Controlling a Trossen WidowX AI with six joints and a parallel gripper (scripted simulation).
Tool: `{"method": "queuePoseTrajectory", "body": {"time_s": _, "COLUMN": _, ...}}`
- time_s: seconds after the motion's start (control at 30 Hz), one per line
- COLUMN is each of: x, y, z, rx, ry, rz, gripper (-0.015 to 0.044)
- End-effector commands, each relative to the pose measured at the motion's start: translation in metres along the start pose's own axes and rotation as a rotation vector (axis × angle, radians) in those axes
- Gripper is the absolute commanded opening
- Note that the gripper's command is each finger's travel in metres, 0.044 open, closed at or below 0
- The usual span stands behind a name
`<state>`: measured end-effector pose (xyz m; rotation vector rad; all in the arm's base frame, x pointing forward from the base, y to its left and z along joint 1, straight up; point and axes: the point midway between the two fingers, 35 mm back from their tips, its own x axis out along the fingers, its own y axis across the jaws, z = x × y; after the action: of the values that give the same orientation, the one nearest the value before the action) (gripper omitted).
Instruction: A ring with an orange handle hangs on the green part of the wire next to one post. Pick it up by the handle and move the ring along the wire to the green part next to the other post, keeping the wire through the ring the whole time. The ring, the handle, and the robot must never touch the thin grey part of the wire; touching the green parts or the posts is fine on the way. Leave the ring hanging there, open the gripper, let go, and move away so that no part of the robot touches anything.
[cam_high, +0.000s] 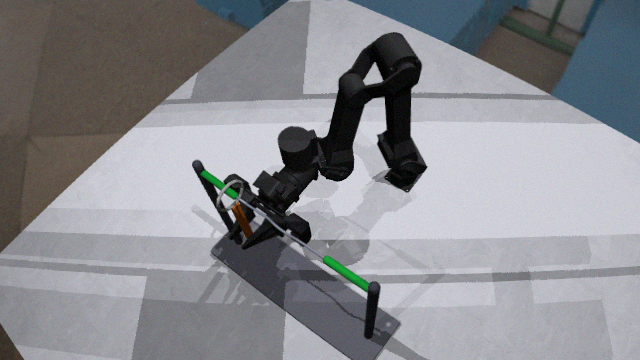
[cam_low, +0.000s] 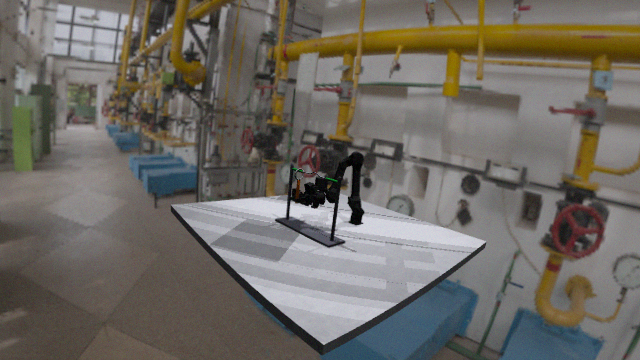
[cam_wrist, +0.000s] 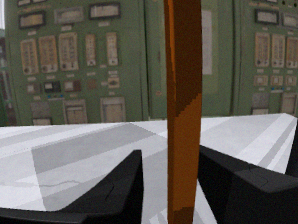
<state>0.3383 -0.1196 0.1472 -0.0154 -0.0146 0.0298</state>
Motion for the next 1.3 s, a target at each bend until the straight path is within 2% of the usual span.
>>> {"method": "queuePoseTrajectory", "body": {"time_s": 0.0, "x": 0.000, "y": 0.000, "z": 0.000, "rx": 0.000, "ry": 0.000, "rz": 0.000, "gripper": 0.0055}}
{"method": "queuePoseTrajectory", "body": {"time_s": 0.27, "x": 0.000, "y": 0.000, "z": 0.000, "rx": 0.000, "ry": 0.000, "rz": 0.000, "gripper": -0.0150}}
{"method": "queuePoseTrajectory", "body": {"time_s": 1.27, "x": 0.000, "y": -0.002, "z": 0.017, "rx": 0.001, "ry": -0.001, "rz": -0.007, "gripper": -0.0150}}
